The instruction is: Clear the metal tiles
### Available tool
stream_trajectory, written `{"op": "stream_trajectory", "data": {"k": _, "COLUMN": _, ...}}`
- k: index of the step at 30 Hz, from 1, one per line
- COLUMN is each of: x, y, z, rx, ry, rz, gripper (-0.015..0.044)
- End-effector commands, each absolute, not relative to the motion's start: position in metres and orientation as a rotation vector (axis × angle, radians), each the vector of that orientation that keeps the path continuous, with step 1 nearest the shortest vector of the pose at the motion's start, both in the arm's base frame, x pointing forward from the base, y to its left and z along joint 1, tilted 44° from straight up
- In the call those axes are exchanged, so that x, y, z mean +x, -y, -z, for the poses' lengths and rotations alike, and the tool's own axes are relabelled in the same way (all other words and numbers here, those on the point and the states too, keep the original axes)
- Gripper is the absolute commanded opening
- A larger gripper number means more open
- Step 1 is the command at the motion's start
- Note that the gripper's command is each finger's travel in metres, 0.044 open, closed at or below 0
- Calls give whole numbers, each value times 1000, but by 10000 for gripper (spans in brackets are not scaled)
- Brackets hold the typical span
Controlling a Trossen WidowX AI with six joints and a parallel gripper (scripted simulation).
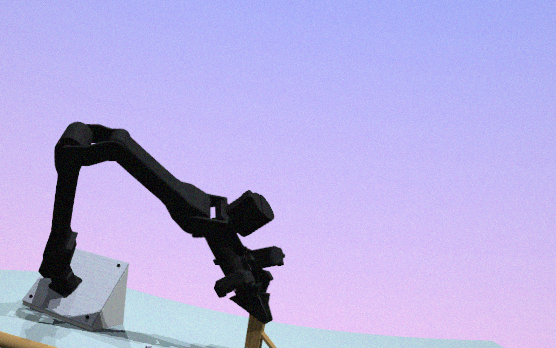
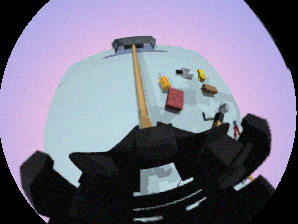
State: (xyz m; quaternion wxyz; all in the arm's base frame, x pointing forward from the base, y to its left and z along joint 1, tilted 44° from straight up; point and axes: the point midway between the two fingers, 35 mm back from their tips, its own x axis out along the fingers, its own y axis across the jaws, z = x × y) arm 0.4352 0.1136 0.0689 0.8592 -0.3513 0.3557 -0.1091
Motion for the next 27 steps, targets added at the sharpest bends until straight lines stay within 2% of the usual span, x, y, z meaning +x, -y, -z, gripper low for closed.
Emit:
{"op": "stream_trajectory", "data": {"k": 1, "x": 427, "y": -117, "z": -72, "rx": -730, "ry": -732, "rz": 225, "gripper": 0}}
{"op": "stream_trajectory", "data": {"k": 27, "x": 386, "y": -110, "z": -69, "rx": -731, "ry": -730, "rz": 223, "gripper": 0}}
